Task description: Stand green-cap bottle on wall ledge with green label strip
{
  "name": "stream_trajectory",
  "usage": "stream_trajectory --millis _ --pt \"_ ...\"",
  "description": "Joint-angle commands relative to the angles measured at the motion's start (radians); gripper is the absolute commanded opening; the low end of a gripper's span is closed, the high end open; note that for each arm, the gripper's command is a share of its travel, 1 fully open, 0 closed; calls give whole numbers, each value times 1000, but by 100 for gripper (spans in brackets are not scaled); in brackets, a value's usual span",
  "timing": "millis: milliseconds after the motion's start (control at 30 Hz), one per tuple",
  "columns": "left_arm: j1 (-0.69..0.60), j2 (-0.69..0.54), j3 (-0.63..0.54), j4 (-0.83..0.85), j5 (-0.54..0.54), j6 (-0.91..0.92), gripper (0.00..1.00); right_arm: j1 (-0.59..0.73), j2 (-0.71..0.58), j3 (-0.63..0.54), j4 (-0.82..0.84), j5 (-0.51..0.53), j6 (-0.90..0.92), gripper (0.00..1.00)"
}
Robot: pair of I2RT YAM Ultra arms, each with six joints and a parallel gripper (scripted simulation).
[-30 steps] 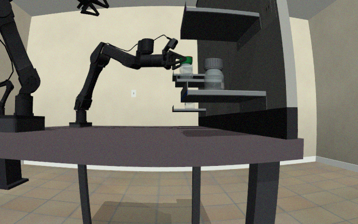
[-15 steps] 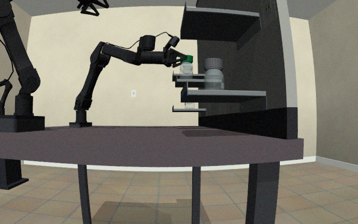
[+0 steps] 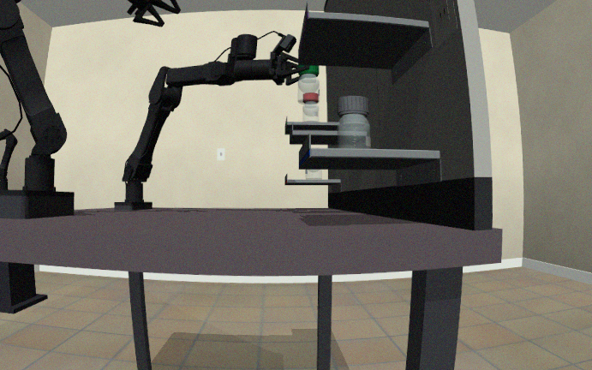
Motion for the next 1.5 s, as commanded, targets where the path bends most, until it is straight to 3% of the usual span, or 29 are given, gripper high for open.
stream_trajectory --millis 0,133,300,367,667,833,933,1200,1467 --pt "1 -26 71 -53 -2 4 50 2 4 12 -21 12 6 89" --pt "6 -20 139 -109 26 5 50 2 4 12 -21 12 6 89" --pt "77 -132 36 -60 140 18 50 2 4 12 -21 12 6 89" --pt "77 -132 36 -60 140 18 50 2 4 12 -21 12 6 89" --pt "391 -420 -289 -96 501 38 50 2 4 12 -21 12 6 89" --pt "621 -510 -384 -105 730 58 50 2 4 12 -21 12 6 89" --pt "671 -516 -389 -106 770 61 50 2 4 12 -21 12 6 89" --pt "979 -466 -334 -117 1018 75 50 2 4 12 -21 12 6 89" --pt "1085 -421 -280 -128 1095 81 50 2 4 12 -21 12 6 89"
